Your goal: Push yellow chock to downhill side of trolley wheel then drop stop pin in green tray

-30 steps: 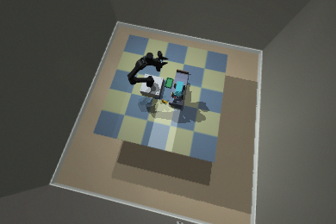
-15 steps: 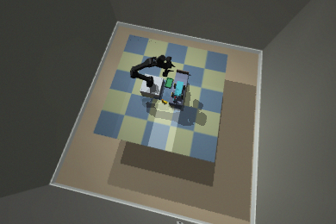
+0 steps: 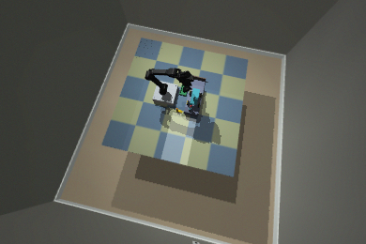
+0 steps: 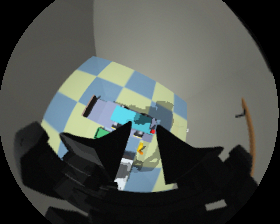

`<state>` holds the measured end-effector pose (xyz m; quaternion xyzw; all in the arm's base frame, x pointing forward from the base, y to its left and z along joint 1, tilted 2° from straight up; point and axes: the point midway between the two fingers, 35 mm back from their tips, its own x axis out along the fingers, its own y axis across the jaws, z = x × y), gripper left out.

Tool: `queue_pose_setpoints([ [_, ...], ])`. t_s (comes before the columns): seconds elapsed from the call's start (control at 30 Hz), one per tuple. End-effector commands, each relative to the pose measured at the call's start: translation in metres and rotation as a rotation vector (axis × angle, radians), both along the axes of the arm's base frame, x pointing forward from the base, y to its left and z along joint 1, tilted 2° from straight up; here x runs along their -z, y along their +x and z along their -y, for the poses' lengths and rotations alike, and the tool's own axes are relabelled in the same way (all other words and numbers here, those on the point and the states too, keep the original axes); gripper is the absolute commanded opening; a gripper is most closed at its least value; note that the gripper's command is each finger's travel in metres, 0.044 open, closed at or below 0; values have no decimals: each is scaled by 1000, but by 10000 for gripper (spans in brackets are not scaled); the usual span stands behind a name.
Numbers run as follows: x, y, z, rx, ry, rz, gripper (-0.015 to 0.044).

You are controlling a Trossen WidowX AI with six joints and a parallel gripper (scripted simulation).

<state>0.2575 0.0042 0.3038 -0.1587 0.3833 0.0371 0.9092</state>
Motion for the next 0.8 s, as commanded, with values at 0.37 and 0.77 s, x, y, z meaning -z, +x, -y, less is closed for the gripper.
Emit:
queue_pose_setpoints([
  [0.37,88,2,67,-306,-324,-349,190],
  [0.77,150,-24,114,-669,-442,-579,190],
])
